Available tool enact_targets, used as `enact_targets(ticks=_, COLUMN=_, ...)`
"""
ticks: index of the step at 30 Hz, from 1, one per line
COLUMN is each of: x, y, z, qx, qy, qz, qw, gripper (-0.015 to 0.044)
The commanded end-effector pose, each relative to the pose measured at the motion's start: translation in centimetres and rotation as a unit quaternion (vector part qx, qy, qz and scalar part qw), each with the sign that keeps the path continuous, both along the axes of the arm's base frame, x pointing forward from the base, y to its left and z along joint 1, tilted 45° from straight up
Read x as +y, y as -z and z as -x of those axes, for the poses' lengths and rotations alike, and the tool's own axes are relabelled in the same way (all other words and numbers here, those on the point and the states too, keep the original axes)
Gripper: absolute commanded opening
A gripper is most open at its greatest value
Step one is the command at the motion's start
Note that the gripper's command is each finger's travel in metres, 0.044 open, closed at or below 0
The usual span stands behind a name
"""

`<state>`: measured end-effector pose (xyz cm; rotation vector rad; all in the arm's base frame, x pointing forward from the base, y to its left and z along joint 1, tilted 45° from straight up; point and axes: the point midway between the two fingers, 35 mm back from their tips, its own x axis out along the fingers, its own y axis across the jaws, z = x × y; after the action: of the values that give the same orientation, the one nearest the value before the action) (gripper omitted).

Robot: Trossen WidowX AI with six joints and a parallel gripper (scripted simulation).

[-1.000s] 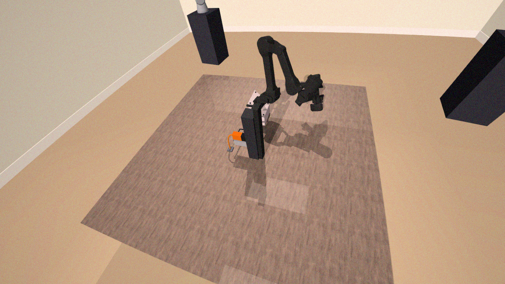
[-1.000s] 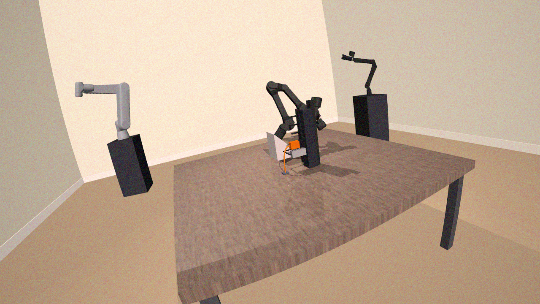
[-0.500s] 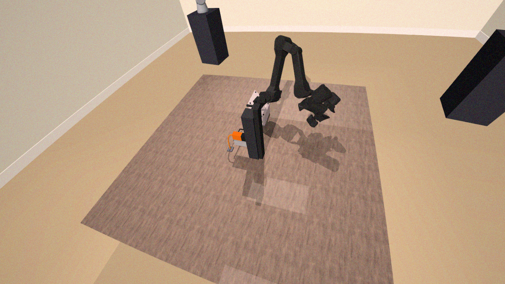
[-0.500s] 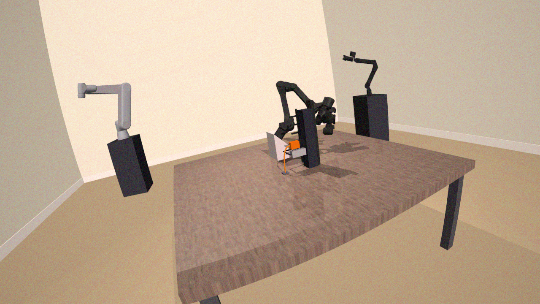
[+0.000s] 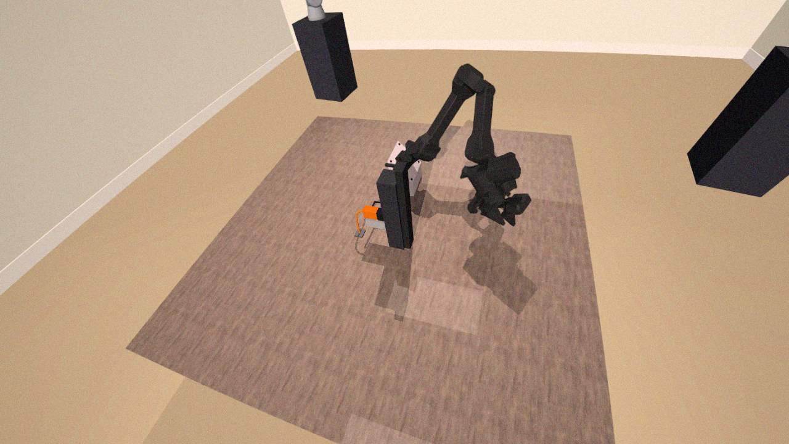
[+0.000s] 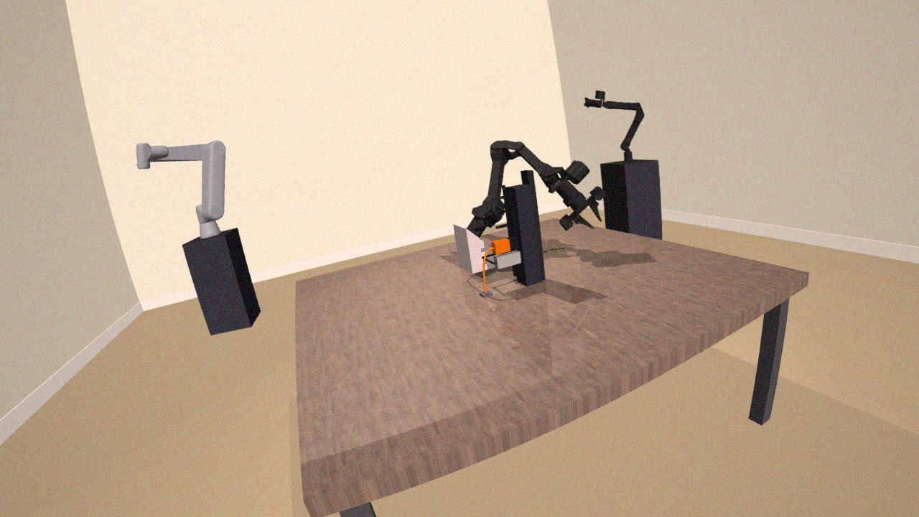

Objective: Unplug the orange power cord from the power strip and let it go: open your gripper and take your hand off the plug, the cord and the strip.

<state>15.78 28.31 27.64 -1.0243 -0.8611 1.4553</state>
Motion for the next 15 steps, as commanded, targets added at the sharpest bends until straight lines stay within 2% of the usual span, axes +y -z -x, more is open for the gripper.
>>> enact_targets(ticks=1, x=-1.2, y=0.6, z=-5.1, qx=0.099, qy=0.095, qz=0.026, qw=0.990, gripper=0.0160)
enact_targets(ticks=8, x=-6.2, y=2.8, z=-14.2, qx=0.295, qy=0.282, qz=0.041, qw=0.912, gripper=0.0160)
enact_targets(ticks=15, x=-14.1, y=5.5, z=-21.4, qx=0.465, qy=0.449, qz=0.009, qw=0.763, gripper=0.0160)
